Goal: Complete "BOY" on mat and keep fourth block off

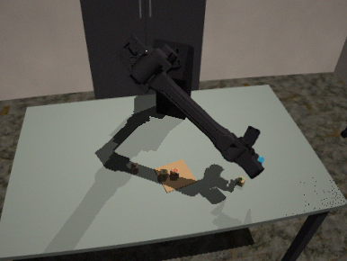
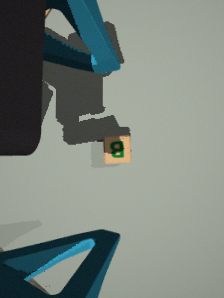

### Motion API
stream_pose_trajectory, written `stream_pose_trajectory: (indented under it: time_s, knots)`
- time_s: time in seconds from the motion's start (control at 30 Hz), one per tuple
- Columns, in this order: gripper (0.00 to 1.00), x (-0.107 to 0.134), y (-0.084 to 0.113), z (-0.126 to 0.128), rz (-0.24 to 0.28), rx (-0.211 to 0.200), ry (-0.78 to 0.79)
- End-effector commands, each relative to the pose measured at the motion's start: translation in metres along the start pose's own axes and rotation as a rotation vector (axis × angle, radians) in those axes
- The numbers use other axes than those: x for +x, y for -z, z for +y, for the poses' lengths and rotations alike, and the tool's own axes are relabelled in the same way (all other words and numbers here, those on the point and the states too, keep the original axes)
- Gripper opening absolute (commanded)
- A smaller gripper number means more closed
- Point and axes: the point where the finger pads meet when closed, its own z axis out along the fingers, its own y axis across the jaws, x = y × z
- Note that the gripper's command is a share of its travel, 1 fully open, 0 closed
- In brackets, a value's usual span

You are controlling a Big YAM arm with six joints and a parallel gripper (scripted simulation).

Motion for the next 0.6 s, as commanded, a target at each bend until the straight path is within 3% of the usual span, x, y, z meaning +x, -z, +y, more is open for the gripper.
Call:
stream_pose_trajectory:
  time_s: [0.0,0.17,0.2,0.23,0.3,0.43,0.53,0.57]
  knots:
    - [1.00,-0.008,-0.009,-0.003,-0.008,-0.005,0.020]
    - [1.00,0.001,-0.012,0.006,-0.009,-0.013,-0.003]
    - [1.00,0.003,-0.012,0.009,-0.012,-0.008,-0.013]
    - [1.00,0.014,0.007,0.008,0.000,0.032,-0.038]
    - [1.00,0.014,0.007,0.008,0.000,0.032,-0.038]
    - [1.00,0.048,0.019,0.055,-0.025,0.100,-0.180]
    - [1.00,0.059,0.023,0.072,-0.030,0.127,-0.216]
    - [1.00,0.069,0.029,0.091,-0.035,0.158,-0.273]
